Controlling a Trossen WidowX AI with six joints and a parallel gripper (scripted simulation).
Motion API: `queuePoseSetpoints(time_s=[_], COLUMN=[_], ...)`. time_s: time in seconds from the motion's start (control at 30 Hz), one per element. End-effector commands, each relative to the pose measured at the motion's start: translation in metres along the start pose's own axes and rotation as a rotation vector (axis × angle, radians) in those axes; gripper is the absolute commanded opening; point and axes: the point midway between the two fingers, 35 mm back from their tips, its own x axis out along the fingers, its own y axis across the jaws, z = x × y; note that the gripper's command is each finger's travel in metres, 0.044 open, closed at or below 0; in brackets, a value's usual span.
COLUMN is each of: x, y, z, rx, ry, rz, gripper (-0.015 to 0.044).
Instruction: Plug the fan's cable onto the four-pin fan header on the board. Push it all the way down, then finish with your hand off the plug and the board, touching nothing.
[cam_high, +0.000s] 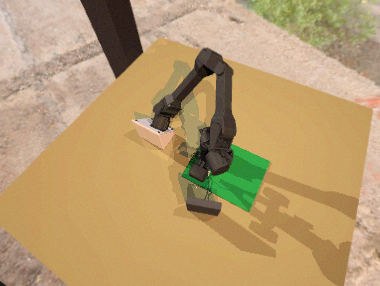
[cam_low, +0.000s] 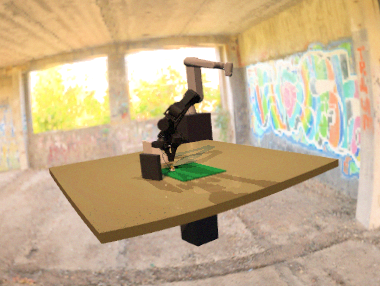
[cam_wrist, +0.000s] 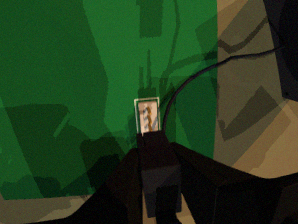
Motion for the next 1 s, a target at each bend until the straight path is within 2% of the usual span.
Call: queuePoseSetpoints(time_s=[0.0, 0.8, 0.97], x=[0.000, -0.003, 0.020], y=[-0.003, -0.004, -0.004], z=[0.001, 0.008, 0.008], rx=[0.036, 0.042, 0.041], ry=[-0.001, -0.001, -0.002], rz=[-0.006, -0.006, -0.005], gripper=[0.0000, 0.0000, 0.0000])
